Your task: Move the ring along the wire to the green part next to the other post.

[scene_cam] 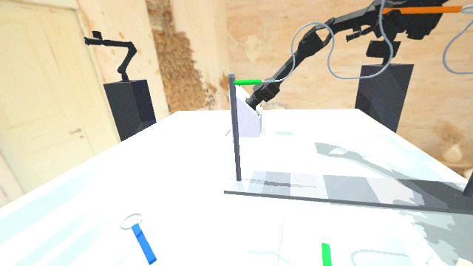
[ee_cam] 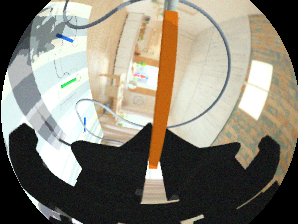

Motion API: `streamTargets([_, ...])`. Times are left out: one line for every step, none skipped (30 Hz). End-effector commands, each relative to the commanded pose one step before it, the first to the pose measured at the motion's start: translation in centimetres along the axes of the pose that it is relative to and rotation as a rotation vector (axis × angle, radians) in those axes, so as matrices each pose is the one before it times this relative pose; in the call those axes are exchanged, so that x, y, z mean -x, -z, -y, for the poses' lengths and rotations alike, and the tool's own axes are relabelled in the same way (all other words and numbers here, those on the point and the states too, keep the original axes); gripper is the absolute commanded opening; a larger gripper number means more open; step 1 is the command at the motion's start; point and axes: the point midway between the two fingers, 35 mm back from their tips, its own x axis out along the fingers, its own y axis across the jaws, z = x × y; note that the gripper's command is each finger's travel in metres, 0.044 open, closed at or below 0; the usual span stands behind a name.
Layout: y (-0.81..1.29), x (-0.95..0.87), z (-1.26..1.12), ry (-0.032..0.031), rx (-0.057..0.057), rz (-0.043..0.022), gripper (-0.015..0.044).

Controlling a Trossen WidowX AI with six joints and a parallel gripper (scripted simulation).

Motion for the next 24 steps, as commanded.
streamTargets([-0.113,-0.054,-0.106,-0.02377,-0.0523,0.00317,-0.0150])
streamTargets([0.000,-0.002,-0.038,-0.00583,-0.0113,0.00038,-0.0150])
streamTargets([-0.001,-0.002,-0.038,-0.00584,-0.0113,0.00039,-0.0150])
streamTargets([-0.001,-0.002,-0.039,-0.00585,-0.0113,0.00040,-0.0150])
streamTargets([0.001,-0.003,-0.039,-0.00586,-0.0113,0.00040,-0.0150])
streamTargets([0.001,-0.003,-0.039,-0.00586,-0.0113,0.00041,-0.0150])
streamTargets([0.000,-0.003,-0.039,-0.00587,-0.0113,0.00042,-0.0150])
streamTargets([-0.001,-0.002,-0.039,-0.00588,-0.0113,0.00043,-0.0150])
streamTargets([-0.001,-0.002,-0.039,-0.00589,-0.0113,0.00044,-0.0150])
streamTargets([0.001,-0.003,-0.039,-0.00590,-0.0113,0.00044,-0.0150])
streamTargets([0.001,-0.003,-0.039,-0.00590,-0.0113,0.00045,-0.0150])
streamTargets([0.000,-0.003,-0.039,-0.00591,-0.0113,0.00046,-0.0150])
streamTargets([-0.001,-0.002,-0.039,-0.00592,-0.0113,0.00047,-0.0150])
streamTargets([0.000,-0.003,-0.039,-0.00592,-0.0113,0.00048,-0.0150])
streamTargets([0.001,-0.004,-0.039,-0.00593,-0.0113,0.00049,-0.0150])
streamTargets([0.001,-0.003,-0.039,-0.00593,-0.0113,0.00050,-0.0150])
streamTargets([0.000,-0.003,-0.039,-0.00594,-0.0113,0.00051,-0.0150])
streamTargets([-0.001,-0.003,-0.039,-0.00595,-0.0113,0.00052,-0.0150])
streamTargets([0.000,-0.003,-0.039,-0.00596,-0.0113,0.00053,-0.0150])
streamTargets([0.001,-0.004,-0.039,-0.00596,-0.0113,0.00053,-0.0150])
streamTargets([0.001,-0.004,-0.039,-0.00596,-0.0113,0.00054,-0.0150])
streamTargets([0.000,-0.003,-0.039,-0.00597,-0.0113,0.00055,-0.0150])
streamTargets([-0.001,-0.003,-0.039,-0.00598,-0.0113,0.00056,-0.0150])
streamTargets([0.000,-0.003,-0.039,-0.00599,-0.0113,0.00057,-0.0150])
